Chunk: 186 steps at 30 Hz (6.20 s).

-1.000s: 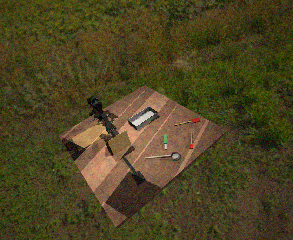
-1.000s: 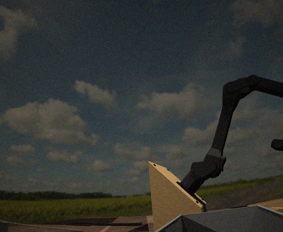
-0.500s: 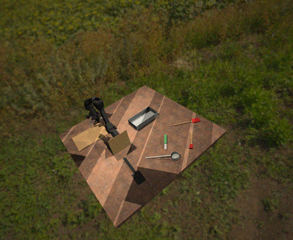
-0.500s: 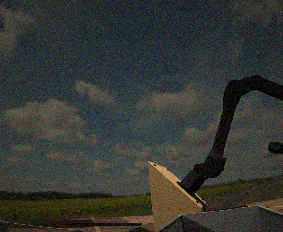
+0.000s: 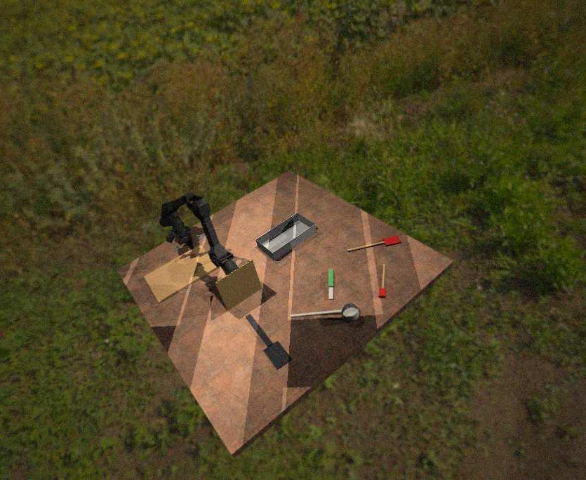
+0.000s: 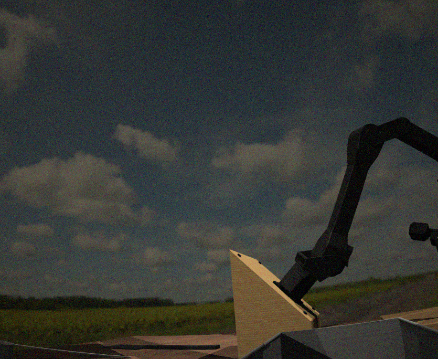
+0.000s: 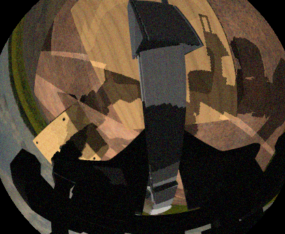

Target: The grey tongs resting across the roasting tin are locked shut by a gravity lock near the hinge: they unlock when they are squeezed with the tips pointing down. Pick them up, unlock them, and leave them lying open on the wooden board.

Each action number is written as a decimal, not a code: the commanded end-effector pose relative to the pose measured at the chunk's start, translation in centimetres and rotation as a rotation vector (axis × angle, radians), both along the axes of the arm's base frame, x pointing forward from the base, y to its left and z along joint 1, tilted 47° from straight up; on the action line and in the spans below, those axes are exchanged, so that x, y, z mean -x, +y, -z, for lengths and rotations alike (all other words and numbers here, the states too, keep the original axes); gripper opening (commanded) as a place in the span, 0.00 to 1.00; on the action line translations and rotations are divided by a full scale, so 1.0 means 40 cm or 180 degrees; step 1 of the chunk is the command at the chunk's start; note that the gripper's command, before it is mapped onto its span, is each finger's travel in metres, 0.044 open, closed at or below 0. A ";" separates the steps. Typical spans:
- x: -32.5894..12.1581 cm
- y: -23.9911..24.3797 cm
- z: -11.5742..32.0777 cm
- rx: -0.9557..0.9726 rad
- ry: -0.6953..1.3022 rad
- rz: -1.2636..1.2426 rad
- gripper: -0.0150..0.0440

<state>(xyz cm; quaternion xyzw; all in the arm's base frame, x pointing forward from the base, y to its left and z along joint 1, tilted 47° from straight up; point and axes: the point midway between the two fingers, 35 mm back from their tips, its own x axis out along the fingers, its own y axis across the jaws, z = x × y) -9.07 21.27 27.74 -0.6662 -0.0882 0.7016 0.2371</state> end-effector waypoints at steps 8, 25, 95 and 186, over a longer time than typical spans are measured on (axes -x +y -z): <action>0.060 -0.025 -0.001 -0.0154 -0.0180 -0.0144 0.00; 0.158 -0.079 -0.015 -0.0536 -0.0325 -0.0422 0.00; 0.238 -0.194 0.002 -0.0066 0.1782 -0.1746 0.00; 0.233 -0.203 -0.032 -0.0313 0.2224 -0.2123 0.00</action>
